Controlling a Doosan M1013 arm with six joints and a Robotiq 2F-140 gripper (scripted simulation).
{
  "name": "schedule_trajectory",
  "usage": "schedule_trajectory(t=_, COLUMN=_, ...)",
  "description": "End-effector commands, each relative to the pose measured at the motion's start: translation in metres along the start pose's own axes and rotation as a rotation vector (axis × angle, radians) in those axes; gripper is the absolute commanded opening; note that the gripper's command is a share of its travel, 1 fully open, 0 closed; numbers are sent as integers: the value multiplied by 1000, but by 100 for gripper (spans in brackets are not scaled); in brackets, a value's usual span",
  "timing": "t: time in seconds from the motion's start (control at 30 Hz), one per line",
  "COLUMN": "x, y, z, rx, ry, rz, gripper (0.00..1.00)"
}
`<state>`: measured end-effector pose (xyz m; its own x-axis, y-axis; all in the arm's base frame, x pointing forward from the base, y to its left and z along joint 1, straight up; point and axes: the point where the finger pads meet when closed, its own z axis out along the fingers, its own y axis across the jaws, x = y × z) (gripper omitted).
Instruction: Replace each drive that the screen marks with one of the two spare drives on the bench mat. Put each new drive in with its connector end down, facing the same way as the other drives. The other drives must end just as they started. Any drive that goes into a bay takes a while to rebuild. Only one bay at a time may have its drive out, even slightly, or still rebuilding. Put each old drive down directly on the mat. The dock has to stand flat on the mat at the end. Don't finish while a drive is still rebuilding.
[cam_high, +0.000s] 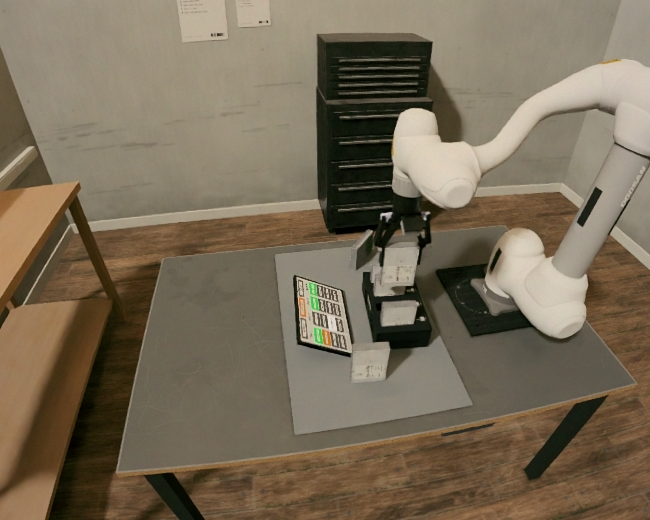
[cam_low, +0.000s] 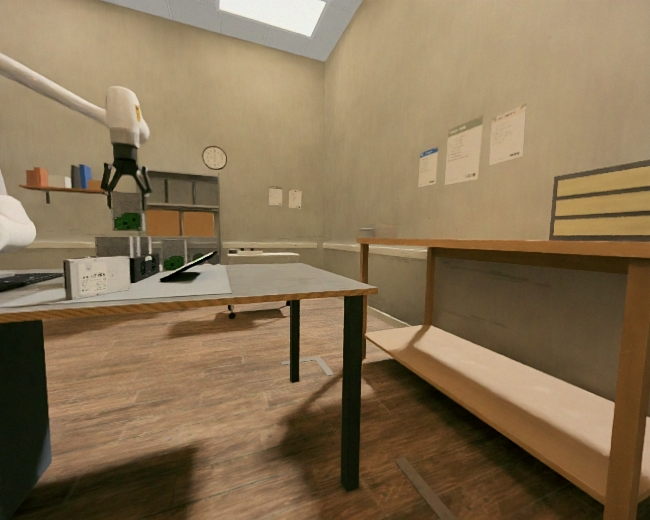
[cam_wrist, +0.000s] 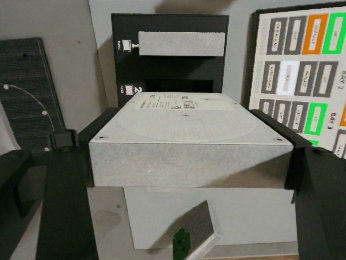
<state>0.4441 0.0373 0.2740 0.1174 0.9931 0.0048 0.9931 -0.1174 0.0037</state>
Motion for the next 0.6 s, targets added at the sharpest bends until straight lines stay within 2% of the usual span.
schedule_trajectory(t=0.0, x=0, y=0, z=0, rx=-1, ry=1, rz=0, gripper=10)
schedule_trajectory(t=0.57, x=0, y=0, z=14, rx=0, ry=1, rz=0, gripper=10)
